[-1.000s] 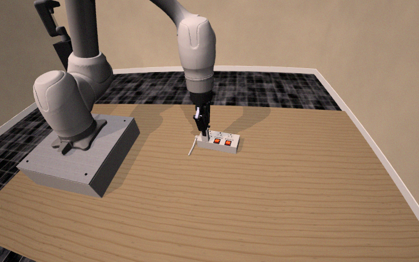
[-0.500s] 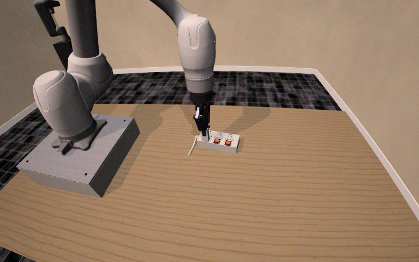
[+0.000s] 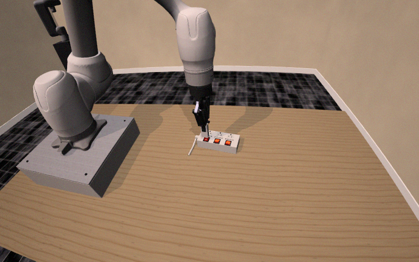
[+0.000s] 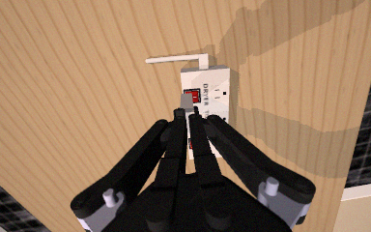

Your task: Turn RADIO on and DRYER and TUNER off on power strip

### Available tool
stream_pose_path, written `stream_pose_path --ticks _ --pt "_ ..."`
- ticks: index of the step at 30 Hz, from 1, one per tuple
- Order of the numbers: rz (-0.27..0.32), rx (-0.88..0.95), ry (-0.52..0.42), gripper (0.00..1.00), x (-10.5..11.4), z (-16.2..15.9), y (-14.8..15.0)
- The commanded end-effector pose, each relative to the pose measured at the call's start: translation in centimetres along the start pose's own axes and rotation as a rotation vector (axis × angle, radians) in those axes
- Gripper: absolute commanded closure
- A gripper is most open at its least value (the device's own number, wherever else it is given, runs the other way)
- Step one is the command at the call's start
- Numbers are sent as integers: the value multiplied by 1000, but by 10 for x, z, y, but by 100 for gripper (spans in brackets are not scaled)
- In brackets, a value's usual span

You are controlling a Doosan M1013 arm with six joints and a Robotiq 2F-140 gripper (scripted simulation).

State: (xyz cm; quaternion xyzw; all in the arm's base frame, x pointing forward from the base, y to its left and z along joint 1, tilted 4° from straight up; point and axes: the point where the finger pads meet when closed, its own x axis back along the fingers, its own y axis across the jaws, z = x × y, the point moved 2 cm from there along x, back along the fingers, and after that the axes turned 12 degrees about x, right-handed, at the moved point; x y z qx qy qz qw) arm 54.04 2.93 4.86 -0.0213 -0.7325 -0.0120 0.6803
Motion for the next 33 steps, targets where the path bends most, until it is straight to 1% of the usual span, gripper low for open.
stream_pose_path --ticks 1,8,29,31,33 --pt "0 0 0 100 2 0 0" --pt "0 0 0 100 16 0 0" --pt "0 0 0 100 16 -1 0" --pt "0 -1 0 100 19 -9 -2" --pt "0 -2 0 100 25 -27 -6"
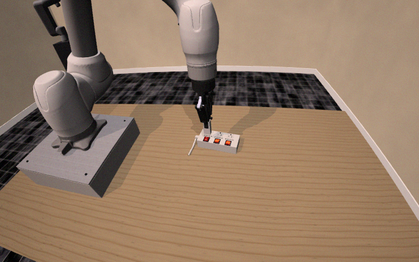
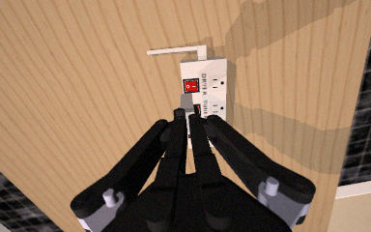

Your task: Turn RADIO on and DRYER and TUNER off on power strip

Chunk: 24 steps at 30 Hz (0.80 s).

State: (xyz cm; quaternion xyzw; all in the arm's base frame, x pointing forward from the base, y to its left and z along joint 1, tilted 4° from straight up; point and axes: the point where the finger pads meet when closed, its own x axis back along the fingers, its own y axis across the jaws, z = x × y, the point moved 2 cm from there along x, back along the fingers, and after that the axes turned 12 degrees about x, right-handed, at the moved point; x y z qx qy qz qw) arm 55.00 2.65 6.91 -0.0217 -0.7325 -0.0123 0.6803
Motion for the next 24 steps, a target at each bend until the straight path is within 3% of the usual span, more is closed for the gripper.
stream_pose_path --ticks 1,5,24 --pt "0 -1 0 100 5 -15 -3" --pt "0 -2 0 100 10 -32 -7" --pt "0 -2 0 100 11 -33 -7"
